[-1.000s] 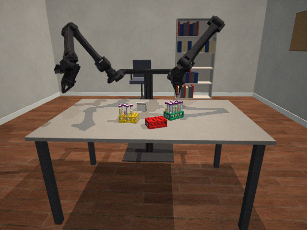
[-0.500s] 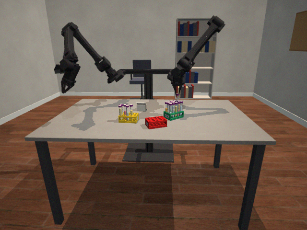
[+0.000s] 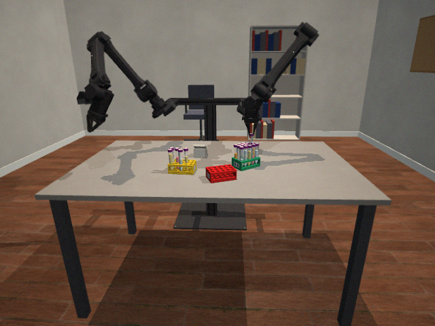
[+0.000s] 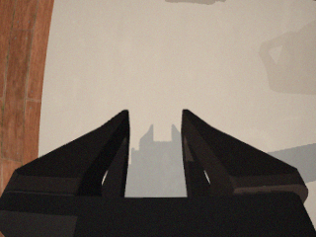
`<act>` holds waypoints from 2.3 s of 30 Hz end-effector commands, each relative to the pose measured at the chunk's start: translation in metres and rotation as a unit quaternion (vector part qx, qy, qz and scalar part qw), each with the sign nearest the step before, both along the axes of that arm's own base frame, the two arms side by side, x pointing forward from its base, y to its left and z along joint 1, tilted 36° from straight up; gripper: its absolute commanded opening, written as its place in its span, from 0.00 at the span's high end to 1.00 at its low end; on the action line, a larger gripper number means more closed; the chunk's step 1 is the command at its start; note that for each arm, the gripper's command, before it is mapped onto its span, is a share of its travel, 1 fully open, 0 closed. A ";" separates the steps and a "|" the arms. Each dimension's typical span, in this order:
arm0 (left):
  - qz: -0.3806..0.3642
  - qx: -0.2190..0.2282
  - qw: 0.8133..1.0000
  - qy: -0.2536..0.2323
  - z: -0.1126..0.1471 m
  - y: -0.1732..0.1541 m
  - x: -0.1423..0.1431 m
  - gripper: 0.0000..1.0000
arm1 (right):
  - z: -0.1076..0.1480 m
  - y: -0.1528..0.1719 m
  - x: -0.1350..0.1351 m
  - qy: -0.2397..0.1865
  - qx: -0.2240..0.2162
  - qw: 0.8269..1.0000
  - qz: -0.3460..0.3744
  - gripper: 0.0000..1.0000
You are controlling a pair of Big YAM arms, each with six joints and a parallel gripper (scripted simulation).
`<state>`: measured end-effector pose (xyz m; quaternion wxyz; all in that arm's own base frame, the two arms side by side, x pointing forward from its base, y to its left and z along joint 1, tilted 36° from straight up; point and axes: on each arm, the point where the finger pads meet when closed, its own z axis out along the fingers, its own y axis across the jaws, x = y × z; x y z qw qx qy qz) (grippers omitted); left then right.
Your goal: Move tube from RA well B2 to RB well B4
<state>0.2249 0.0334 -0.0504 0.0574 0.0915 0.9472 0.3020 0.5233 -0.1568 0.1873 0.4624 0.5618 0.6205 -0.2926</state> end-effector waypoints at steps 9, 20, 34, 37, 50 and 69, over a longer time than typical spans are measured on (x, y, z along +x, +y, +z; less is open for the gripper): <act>-0.002 0.000 1.000 -0.003 -0.002 0.000 0.007 1.00 | 0.012 0.002 0.007 -0.014 0.000 1.000 0.002 0.70; -0.002 0.000 1.000 -0.003 -0.002 0.000 0.007 1.00 | 0.012 0.002 0.007 -0.014 0.000 1.000 0.002 0.70; -0.002 0.000 1.000 -0.003 -0.002 0.000 0.008 1.00 | 0.012 0.002 0.007 -0.014 0.000 1.000 0.002 0.70; -0.002 0.000 1.000 -0.003 -0.002 0.000 0.008 1.00 | 0.012 0.002 0.007 -0.014 0.000 1.000 0.002 0.70; 0.000 0.000 1.000 -0.004 -0.007 0.004 0.015 1.00 | 0.012 0.002 0.007 -0.014 0.000 1.000 0.002 0.70; 0.001 0.002 1.000 0.004 -0.017 0.010 0.008 1.00 | 0.012 0.002 0.007 -0.014 0.000 1.000 0.002 0.70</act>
